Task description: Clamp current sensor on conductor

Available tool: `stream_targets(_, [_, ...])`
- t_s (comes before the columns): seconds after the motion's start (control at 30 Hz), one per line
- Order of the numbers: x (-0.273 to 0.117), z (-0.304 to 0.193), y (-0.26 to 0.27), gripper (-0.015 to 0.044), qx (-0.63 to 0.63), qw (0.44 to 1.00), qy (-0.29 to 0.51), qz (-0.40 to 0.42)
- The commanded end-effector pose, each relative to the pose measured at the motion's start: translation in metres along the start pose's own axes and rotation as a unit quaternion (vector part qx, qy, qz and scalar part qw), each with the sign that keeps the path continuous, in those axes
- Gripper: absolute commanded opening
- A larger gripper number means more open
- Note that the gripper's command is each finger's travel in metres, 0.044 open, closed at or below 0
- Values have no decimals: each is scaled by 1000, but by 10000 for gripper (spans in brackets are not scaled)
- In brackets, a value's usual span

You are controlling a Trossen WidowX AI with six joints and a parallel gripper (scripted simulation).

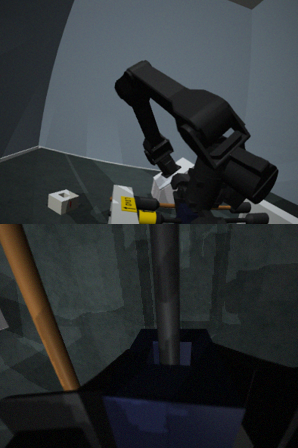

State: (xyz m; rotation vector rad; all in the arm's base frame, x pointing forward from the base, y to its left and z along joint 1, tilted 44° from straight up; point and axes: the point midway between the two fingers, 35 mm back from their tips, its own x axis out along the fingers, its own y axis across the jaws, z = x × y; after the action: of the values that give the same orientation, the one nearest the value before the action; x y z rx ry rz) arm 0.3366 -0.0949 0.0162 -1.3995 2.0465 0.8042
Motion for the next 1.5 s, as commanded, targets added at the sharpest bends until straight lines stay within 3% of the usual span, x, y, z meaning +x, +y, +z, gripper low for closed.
stream_targets(0.0, [0, 0, 0, 262, 0, 1000, 0, 0])
stream_targets(0.93, [0, 0, 0, 262, 0, 1000, 0, 0])
stream_targets(1.17, [0, 0, 0, 440, 0, 1000, 0, 0])
stream_targets(1.47, [-3, 0, 0, 440, 0, 1000, 0, -3])
